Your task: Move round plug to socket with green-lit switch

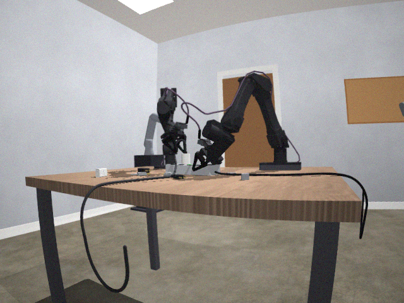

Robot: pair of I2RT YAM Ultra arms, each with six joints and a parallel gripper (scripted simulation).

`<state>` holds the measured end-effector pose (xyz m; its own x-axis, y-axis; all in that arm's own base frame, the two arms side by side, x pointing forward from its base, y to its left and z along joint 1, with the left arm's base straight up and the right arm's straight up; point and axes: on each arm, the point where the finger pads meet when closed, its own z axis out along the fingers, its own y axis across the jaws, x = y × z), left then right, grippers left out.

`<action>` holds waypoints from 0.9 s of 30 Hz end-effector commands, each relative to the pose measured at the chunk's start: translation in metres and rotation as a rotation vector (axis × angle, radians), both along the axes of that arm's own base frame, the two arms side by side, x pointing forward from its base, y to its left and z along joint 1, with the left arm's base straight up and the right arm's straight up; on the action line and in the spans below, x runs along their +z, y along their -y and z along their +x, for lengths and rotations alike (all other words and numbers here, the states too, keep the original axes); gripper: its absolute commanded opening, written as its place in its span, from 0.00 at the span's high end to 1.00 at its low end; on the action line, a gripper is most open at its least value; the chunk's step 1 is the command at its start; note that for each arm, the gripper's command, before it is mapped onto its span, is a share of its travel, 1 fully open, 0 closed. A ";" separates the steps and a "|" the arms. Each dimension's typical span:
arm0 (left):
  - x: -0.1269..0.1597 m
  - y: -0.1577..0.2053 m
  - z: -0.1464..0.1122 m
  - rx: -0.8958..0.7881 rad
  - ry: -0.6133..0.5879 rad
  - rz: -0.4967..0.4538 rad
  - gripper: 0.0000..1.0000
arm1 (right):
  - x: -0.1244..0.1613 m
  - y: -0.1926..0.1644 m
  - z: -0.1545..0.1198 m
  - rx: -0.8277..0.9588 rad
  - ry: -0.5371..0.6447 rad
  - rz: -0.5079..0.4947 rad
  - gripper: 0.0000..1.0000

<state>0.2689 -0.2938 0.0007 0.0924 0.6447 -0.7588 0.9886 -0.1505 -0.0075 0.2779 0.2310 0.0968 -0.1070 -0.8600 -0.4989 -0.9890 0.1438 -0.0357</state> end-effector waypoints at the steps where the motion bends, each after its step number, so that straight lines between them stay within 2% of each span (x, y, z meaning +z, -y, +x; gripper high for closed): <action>1: 0.008 0.003 0.006 0.005 0.018 -0.020 0.27 | -0.011 -0.004 -0.014 0.010 -0.059 -0.004 0.37; 9: 0.008 0.003 0.006 0.005 0.018 -0.020 0.27 | -0.013 -0.011 -0.020 0.010 -0.037 0.009 0.37; 14: 0.008 0.003 0.006 0.005 0.018 -0.020 0.27 | -0.028 -0.014 -0.023 0.010 -0.058 -0.005 0.37; 27: 0.008 0.003 0.006 0.005 0.018 -0.020 0.27 | -0.043 -0.022 -0.023 0.010 -0.058 -0.005 0.38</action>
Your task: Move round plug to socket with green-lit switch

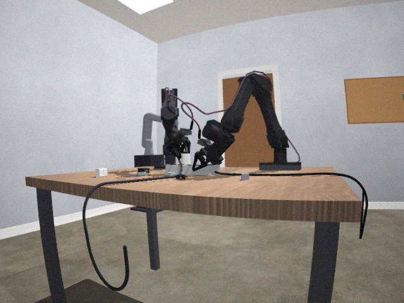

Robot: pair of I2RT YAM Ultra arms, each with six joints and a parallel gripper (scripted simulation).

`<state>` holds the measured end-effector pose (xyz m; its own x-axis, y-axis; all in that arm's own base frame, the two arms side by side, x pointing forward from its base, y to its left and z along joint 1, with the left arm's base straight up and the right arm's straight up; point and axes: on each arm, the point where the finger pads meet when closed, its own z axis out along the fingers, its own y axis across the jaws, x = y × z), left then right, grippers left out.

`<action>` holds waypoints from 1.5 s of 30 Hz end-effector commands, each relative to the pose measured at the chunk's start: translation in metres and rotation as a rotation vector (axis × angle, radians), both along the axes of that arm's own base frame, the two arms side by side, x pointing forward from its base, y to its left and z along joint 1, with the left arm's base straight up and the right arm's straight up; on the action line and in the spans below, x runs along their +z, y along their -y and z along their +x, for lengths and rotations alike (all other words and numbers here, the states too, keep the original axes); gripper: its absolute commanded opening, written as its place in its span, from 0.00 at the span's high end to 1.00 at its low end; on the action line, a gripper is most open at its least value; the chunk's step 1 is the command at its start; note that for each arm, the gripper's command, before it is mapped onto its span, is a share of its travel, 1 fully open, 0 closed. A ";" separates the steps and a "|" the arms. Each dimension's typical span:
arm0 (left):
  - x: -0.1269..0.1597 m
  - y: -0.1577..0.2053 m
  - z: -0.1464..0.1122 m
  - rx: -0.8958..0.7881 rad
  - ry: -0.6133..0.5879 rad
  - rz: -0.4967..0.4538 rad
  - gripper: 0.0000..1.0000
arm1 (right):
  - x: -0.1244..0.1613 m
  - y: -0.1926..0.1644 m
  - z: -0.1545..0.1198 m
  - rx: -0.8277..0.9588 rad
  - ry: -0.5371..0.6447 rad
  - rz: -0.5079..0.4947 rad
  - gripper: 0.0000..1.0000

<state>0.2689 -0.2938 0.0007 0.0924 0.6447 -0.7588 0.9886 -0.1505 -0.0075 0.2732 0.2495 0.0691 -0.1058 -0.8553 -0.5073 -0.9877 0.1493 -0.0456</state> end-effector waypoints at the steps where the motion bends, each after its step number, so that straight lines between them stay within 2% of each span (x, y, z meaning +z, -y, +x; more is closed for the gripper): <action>1: 0.008 0.003 0.006 0.005 0.018 -0.020 0.27 | -0.016 -0.004 -0.018 0.015 -0.069 -0.014 0.38; 5: 0.008 0.003 0.006 0.005 0.018 -0.020 0.27 | -0.024 -0.005 -0.021 0.015 -0.069 -0.014 0.38; 12: 0.008 0.003 0.006 0.005 0.018 -0.020 0.27 | -0.017 -0.002 -0.024 0.017 -0.064 -0.011 0.38; 14: 0.008 0.003 0.006 0.005 0.018 -0.020 0.27 | -0.018 -0.004 -0.019 0.021 -0.064 -0.009 0.52; 19: 0.008 0.003 0.006 0.005 0.018 -0.020 0.27 | -0.018 -0.004 -0.015 0.023 -0.060 -0.013 0.66; 21: 0.008 0.003 0.006 0.005 0.018 -0.020 0.27 | -0.016 -0.006 -0.011 0.022 -0.054 -0.009 0.89; 23: 0.008 0.003 0.006 0.005 0.018 -0.020 0.27 | -0.019 -0.004 -0.013 0.021 -0.061 -0.013 0.66; 32: 0.008 0.003 0.006 0.005 0.018 -0.020 0.27 | -0.006 -0.009 -0.010 0.012 -0.014 -0.034 0.65; 40: 0.008 0.003 0.006 0.005 0.018 -0.020 0.27 | 0.001 -0.003 -0.005 0.024 -0.100 0.089 0.65; 42: 0.008 0.003 0.006 0.005 0.018 -0.020 0.27 | 0.001 -0.003 -0.005 0.024 -0.100 0.089 0.65; 45: -0.003 -0.001 0.001 0.010 -0.006 0.008 0.27 | 0.017 -0.009 0.000 0.025 -0.045 0.109 0.65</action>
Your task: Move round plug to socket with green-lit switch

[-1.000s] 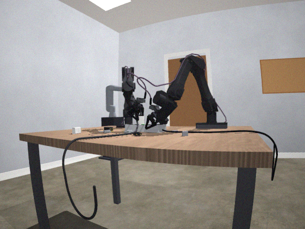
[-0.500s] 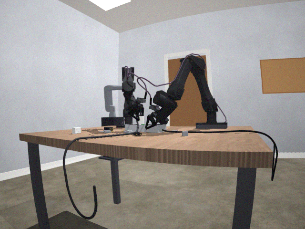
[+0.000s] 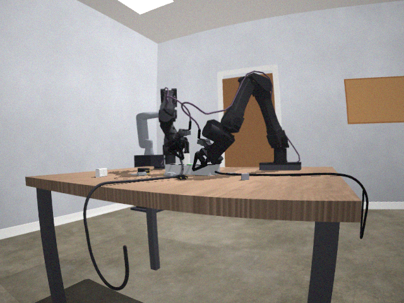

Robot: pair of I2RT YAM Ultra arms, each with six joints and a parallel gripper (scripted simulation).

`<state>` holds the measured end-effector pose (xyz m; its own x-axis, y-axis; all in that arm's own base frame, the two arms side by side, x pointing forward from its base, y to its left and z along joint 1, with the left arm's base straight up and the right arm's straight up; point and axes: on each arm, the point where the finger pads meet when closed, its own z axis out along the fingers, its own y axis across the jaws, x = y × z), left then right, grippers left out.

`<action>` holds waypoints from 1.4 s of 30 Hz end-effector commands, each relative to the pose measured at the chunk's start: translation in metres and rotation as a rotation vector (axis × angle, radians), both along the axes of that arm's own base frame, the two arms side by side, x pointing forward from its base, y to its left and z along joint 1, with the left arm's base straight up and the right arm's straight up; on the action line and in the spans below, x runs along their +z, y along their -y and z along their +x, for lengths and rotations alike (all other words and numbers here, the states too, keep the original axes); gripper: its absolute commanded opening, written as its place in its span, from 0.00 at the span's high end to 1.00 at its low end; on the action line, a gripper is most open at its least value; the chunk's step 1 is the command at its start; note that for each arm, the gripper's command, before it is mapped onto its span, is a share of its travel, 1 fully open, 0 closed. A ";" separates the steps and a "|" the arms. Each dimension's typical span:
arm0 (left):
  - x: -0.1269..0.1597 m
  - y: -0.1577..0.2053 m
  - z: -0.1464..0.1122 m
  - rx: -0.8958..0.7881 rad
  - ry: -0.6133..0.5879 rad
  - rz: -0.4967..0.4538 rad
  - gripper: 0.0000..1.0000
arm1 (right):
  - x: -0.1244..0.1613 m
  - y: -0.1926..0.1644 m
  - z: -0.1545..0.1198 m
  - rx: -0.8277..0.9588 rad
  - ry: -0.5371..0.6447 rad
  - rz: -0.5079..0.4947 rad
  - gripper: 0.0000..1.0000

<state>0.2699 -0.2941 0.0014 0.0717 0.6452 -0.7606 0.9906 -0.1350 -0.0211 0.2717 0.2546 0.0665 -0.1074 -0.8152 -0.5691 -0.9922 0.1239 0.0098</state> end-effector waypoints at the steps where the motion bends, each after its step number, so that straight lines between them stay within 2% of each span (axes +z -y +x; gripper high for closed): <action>1: -0.005 -0.003 -0.001 -0.004 0.003 0.016 0.27 | 0.025 -0.006 0.001 -0.003 0.017 0.025 0.65; 5: -0.017 -0.008 -0.007 0.002 -0.026 0.051 0.27 | 0.032 -0.016 -0.002 -0.004 0.109 -0.077 0.65; 8: -0.024 -0.012 -0.010 0.012 -0.046 0.081 0.27 | 0.042 -0.023 -0.001 -0.005 0.159 -0.106 0.65; 12: -0.027 -0.014 -0.012 0.013 -0.052 0.093 0.27 | 0.045 -0.019 0.000 0.010 0.117 -0.022 0.65; 14: -0.027 -0.014 -0.012 0.013 -0.052 0.093 0.27 | 0.045 -0.019 0.000 0.010 0.117 -0.022 0.65; 17: -0.032 -0.016 -0.013 0.018 -0.061 0.113 0.27 | 0.050 -0.015 0.007 0.012 0.061 0.096 0.65; 20: -0.036 -0.019 -0.015 0.022 -0.068 0.128 0.27 | 0.057 -0.011 0.007 0.016 0.027 0.143 0.65; 23: -0.037 -0.019 -0.015 0.018 -0.063 0.128 0.27 | 0.064 -0.015 0.006 0.015 0.067 0.104 0.65; 29: -0.039 -0.021 -0.016 0.026 -0.079 0.136 0.27 | 0.057 -0.029 0.004 0.005 0.180 -0.076 0.65; 32: -0.039 -0.021 -0.016 0.026 -0.079 0.136 0.27 | 0.057 -0.030 0.004 0.009 0.186 -0.079 0.65; 34: -0.039 -0.020 -0.016 0.026 -0.079 0.135 0.27 | 0.053 -0.027 0.004 0.011 0.166 -0.057 0.65; 37: -0.039 -0.020 -0.016 0.026 -0.078 0.134 0.27 | 0.062 -0.021 0.006 0.012 0.123 0.041 0.65; 40: -0.027 -0.015 -0.008 0.023 -0.035 0.105 0.27 | 0.054 -0.012 0.005 0.013 0.028 0.109 0.65; 42: -0.023 -0.013 -0.005 0.019 -0.022 0.093 0.27 | 0.057 -0.010 0.006 0.014 0.011 0.132 0.65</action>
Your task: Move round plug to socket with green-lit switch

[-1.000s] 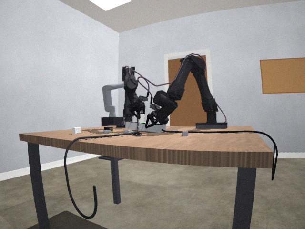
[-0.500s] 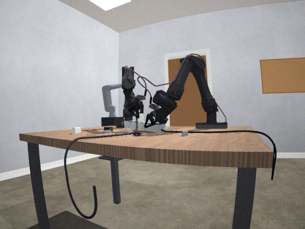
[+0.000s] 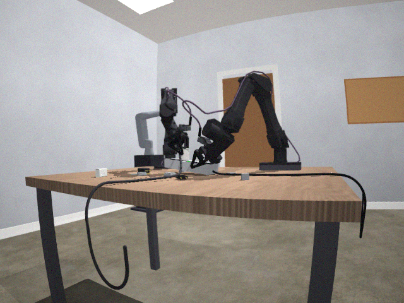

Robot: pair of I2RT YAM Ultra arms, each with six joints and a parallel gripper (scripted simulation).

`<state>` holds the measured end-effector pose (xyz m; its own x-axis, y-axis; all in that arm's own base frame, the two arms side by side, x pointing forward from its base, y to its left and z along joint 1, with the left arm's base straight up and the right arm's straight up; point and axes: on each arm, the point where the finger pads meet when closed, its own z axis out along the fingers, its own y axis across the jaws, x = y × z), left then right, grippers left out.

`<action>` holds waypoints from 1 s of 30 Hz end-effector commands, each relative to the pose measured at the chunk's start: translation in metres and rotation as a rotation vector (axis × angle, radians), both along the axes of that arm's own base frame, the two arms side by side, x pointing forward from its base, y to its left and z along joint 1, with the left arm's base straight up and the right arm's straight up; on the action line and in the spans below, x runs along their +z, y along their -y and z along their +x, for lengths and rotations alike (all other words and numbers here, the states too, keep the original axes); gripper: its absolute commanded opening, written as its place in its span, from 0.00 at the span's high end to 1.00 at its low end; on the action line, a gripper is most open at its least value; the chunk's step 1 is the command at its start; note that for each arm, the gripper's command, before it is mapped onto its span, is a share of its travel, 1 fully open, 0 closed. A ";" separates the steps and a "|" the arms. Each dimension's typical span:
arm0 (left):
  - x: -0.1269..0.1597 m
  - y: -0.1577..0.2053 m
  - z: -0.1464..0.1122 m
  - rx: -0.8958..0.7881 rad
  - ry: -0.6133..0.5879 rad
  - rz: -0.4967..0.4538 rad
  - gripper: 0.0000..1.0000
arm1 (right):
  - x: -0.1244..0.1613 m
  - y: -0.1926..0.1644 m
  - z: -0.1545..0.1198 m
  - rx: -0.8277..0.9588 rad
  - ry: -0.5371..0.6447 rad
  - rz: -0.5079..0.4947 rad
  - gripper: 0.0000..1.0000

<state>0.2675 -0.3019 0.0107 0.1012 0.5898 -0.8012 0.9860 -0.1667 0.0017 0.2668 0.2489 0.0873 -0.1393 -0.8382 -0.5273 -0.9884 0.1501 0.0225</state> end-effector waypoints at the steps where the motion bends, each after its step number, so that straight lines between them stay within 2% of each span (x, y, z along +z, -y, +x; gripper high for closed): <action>1: -0.032 -0.020 -0.002 0.050 -0.033 0.158 0.27 | 0.042 -0.017 0.012 0.038 0.051 0.175 0.65; 4: -0.030 -0.020 -0.001 0.045 -0.025 0.151 0.27 | 0.045 -0.022 0.008 0.035 0.090 0.111 0.65; 6: -0.030 -0.020 -0.001 0.045 -0.025 0.151 0.27 | 0.045 -0.022 0.008 0.035 0.090 0.111 0.65; 11: -0.042 -0.025 -0.006 0.052 -0.061 0.185 0.27 | 0.037 -0.033 0.008 0.031 0.190 -0.041 0.65; 15: -0.046 -0.028 -0.011 0.057 -0.080 0.197 0.27 | 0.040 -0.030 0.007 0.039 0.177 0.012 0.65; 21: -0.032 -0.021 -0.003 0.051 -0.039 0.156 0.27 | 0.034 -0.015 0.010 0.036 0.029 0.170 0.65; 26: -0.027 -0.018 0.000 0.042 -0.019 0.140 0.27 | 0.045 -0.016 0.010 0.033 0.057 0.151 0.65; 30: -0.027 -0.019 0.000 0.043 -0.018 0.144 0.27 | 0.044 -0.025 0.006 0.030 0.136 0.025 0.65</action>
<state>0.2683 -0.3025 0.0101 0.1064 0.5930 -0.7981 0.9860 -0.1668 0.0075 0.2665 0.2497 0.0896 -0.1251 -0.8453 -0.5194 -0.9899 0.1415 0.0082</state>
